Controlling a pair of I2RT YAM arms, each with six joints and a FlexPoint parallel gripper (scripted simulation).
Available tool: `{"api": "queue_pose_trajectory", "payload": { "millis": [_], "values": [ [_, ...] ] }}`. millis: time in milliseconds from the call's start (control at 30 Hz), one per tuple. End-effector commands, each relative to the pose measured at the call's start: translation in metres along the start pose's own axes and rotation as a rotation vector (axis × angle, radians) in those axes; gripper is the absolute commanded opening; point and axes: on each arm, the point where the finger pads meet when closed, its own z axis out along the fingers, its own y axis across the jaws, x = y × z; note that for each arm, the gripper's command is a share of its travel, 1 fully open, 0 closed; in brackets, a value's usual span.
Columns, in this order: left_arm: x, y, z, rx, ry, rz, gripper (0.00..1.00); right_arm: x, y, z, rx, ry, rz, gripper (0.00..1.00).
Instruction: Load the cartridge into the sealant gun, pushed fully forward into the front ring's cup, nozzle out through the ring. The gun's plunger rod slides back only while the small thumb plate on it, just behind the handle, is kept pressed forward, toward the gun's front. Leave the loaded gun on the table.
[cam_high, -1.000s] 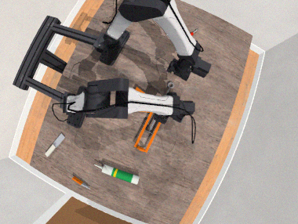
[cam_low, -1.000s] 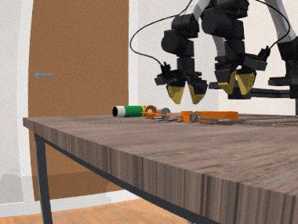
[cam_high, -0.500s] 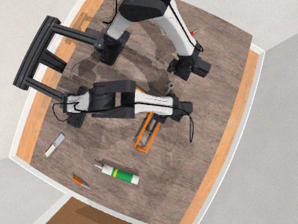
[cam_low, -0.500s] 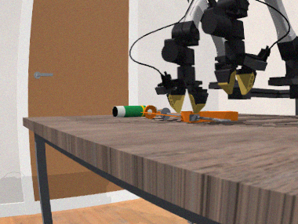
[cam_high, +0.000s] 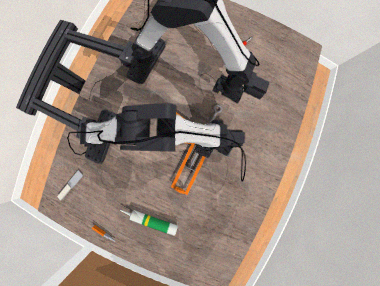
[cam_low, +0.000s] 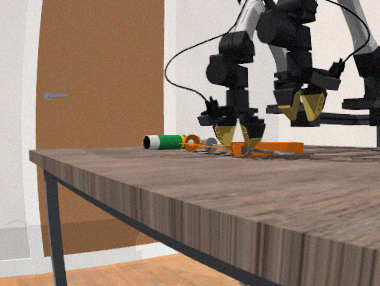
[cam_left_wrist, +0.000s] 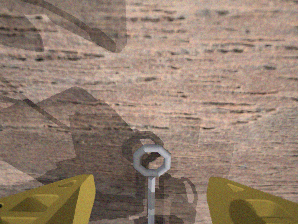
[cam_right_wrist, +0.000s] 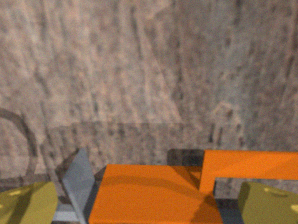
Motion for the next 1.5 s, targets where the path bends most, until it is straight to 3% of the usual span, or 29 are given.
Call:
{"api": "queue_pose_trajectory", "payload": {
  "millis": [0,333,467,500,733,1467],
  "values": [
    [0.004,-0.011,-0.014,0.054,0.005,-0.003,0.62,0.005,-0.002,0.013,0.008,0.038,0.017,0.91],
    [0.004,-0.011,-0.014,0.054,0.005,-0.003,0.62,-0.007,0.003,-0.023,-0.024,-0.029,0.019,0.91],
    [0.004,-0.011,-0.014,0.054,0.005,-0.003,0.62,-0.010,0.005,-0.018,-0.031,-0.039,0.021,0.91],
    [0.004,-0.011,-0.014,0.054,0.005,-0.003,0.62,-0.005,0.002,-0.014,-0.022,-0.023,0.019,0.76],
    [0.004,-0.011,-0.014,0.054,0.005,-0.003,0.62,-0.001,0.001,-0.012,-0.017,-0.013,0.018,0.76],
    [0.004,-0.011,-0.014,0.054,0.005,-0.003,0.62,0.001,0.006,-0.013,-0.008,-0.016,0.000,0.14]
  ]
}}
